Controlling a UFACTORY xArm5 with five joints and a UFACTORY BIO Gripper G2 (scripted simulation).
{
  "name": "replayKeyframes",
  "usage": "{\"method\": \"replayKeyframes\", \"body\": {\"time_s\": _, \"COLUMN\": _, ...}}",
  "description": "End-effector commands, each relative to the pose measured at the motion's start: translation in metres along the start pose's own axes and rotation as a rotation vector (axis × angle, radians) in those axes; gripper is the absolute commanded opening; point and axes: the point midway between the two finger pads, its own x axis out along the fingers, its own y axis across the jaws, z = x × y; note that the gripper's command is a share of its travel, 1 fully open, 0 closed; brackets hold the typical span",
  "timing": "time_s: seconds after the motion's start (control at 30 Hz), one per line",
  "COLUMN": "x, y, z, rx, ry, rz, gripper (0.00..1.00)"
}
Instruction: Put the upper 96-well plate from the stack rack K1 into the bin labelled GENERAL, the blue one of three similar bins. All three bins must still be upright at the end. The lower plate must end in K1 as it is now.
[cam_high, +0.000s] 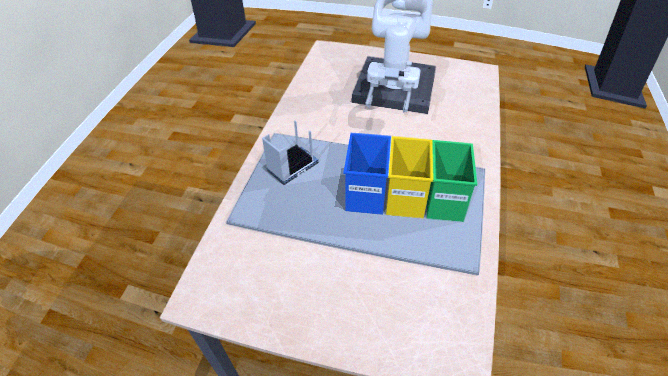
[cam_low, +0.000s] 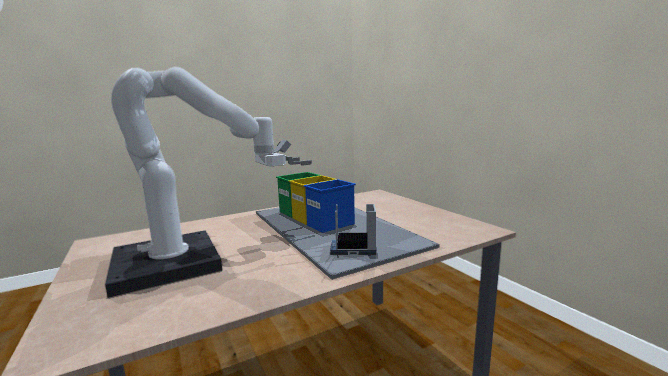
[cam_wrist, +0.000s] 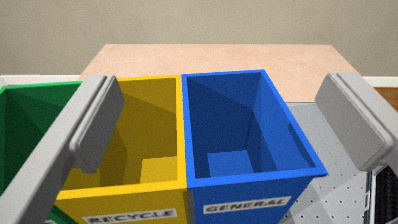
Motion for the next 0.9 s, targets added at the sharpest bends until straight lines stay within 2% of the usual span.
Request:
{"method": "replayKeyframes", "body": {"time_s": 0.0, "x": 0.004, "y": -0.020, "z": 0.001, "rx": 0.003, "ry": -0.004, "rz": -0.025, "gripper": 0.37}}
{"method": "replayKeyframes", "body": {"time_s": 0.13, "x": 0.006, "y": -0.040, "z": 0.001, "rx": 0.003, "ry": -0.004, "rz": -0.025, "gripper": 0.37}}
{"method": "replayKeyframes", "body": {"time_s": 0.6, "x": 0.006, "y": -0.040, "z": 0.001, "rx": 0.003, "ry": -0.004, "rz": -0.025, "gripper": 0.37}}
{"method": "replayKeyframes", "body": {"time_s": 0.87, "x": 0.011, "y": -0.079, "z": -0.007, "rx": 0.004, "ry": -0.003, "rz": -0.292, "gripper": 0.37}}
